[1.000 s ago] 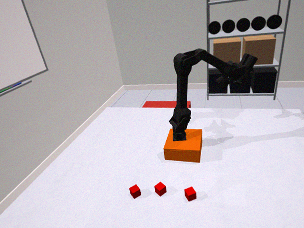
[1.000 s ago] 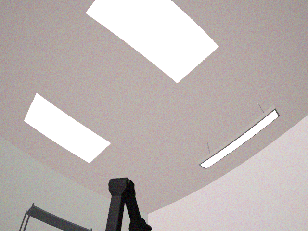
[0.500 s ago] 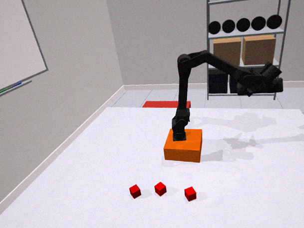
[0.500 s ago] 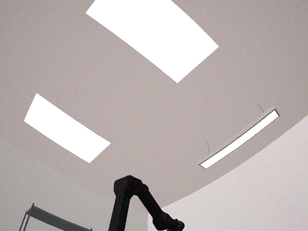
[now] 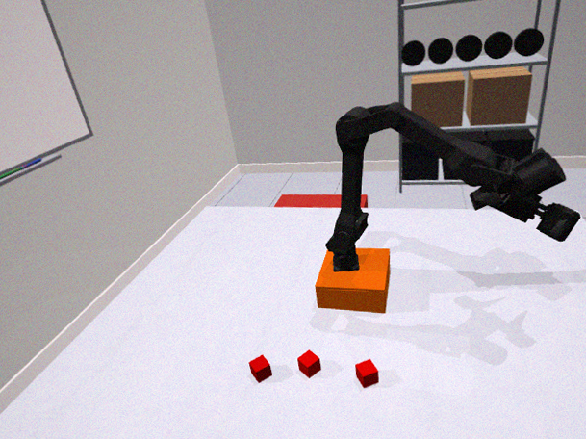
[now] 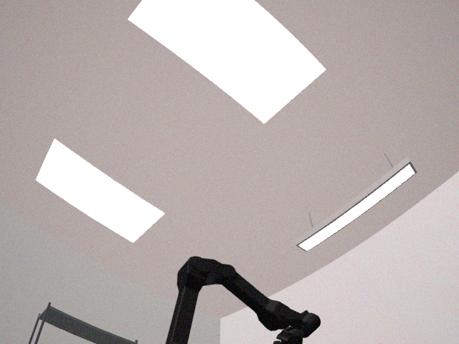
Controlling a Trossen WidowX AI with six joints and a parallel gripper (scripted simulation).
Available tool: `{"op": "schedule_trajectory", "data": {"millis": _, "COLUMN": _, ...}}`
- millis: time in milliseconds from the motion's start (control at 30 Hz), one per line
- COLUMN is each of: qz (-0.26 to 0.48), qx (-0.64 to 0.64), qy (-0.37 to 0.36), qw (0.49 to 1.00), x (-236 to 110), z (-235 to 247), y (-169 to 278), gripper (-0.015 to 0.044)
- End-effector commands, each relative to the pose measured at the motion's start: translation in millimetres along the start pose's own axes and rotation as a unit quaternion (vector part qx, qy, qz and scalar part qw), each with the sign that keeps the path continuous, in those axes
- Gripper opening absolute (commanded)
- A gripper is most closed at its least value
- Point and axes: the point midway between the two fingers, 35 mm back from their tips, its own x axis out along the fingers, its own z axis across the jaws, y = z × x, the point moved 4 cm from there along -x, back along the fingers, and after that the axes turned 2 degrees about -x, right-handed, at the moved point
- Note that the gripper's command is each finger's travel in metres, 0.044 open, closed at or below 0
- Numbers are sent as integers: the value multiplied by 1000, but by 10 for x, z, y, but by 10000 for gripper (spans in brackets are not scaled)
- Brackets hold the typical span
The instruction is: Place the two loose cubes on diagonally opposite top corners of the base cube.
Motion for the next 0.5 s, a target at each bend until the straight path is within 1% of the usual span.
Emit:
{"op": "schedule_trajectory", "data": {"millis": 0, "qz": 24, "qx": 79, "qy": 57, "qw": 995, "x": -279, "z": -326, "y": 224, "gripper": 265}}
{"op": "schedule_trajectory", "data": {"millis": 233, "qz": 56, "qx": 210, "qy": 147, "qw": 965, "x": -810, "z": -734, "y": 666, "gripper": 265}}
{"op": "schedule_trajectory", "data": {"millis": 467, "qz": 77, "qx": 340, "qy": 231, "qw": 908, "x": -1399, "z": -981, "y": 1144, "gripper": 265}}
